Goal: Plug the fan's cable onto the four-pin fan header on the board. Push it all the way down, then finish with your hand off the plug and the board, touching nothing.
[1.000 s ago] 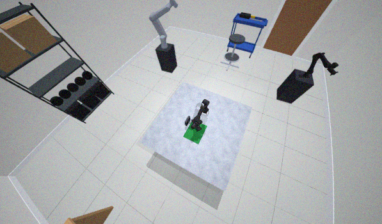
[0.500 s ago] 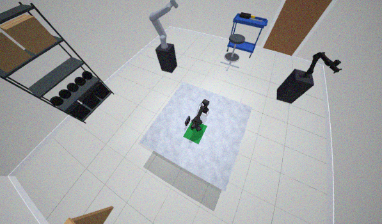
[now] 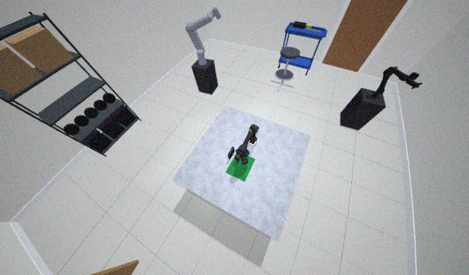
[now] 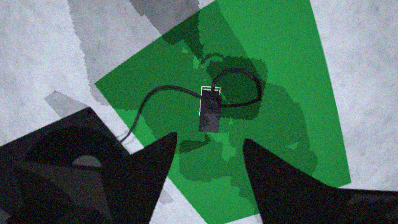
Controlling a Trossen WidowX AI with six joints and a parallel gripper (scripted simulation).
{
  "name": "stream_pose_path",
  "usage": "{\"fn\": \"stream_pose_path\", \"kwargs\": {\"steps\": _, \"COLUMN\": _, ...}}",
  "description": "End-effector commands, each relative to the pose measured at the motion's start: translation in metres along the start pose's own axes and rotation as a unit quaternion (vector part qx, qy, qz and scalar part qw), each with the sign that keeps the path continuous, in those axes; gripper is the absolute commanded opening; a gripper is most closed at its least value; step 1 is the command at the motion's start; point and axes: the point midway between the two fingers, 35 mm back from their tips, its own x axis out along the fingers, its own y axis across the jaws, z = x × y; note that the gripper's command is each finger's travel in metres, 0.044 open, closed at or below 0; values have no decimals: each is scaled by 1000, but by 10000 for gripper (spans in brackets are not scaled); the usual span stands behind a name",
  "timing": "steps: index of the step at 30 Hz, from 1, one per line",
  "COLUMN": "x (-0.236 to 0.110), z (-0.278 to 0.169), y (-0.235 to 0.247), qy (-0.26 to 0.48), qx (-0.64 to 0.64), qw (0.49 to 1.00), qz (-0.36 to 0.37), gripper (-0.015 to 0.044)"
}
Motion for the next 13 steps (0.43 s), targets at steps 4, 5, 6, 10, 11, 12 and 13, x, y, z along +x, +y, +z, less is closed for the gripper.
{"fn": "stream_pose_path", "kwargs": {"steps": 4, "x": -8, "z": -4, "y": -3, "qy": -4, "qx": -1, "qw": 1000, "qz": -1, "gripper": 260}}
{"fn": "stream_pose_path", "kwargs": {"steps": 5, "x": -9, "z": -11, "y": -8, "qy": -3, "qx": -1, "qw": 1000, "qz": -2, "gripper": 260}}
{"fn": "stream_pose_path", "kwargs": {"steps": 6, "x": -10, "z": -20, "y": -13, "qy": -3, "qx": -1, "qw": 1000, "qz": -2, "gripper": 260}}
{"fn": "stream_pose_path", "kwargs": {"steps": 10, "x": -13, "z": -55, "y": -36, "qy": -2, "qx": -1, "qw": 1000, "qz": -3, "gripper": 260}}
{"fn": "stream_pose_path", "kwargs": {"steps": 11, "x": -13, "z": -63, "y": -42, "qy": -1, "qx": -1, "qw": 1000, "qz": -3, "gripper": 260}}
{"fn": "stream_pose_path", "kwargs": {"steps": 12, "x": -12, "z": -71, "y": -47, "qy": -1, "qx": -1, "qw": 1000, "qz": -3, "gripper": 260}}
{"fn": "stream_pose_path", "kwargs": {"steps": 13, "x": -12, "z": -79, "y": -53, "qy": -1, "qx": -1, "qw": 1000, "qz": -3, "gripper": 260}}
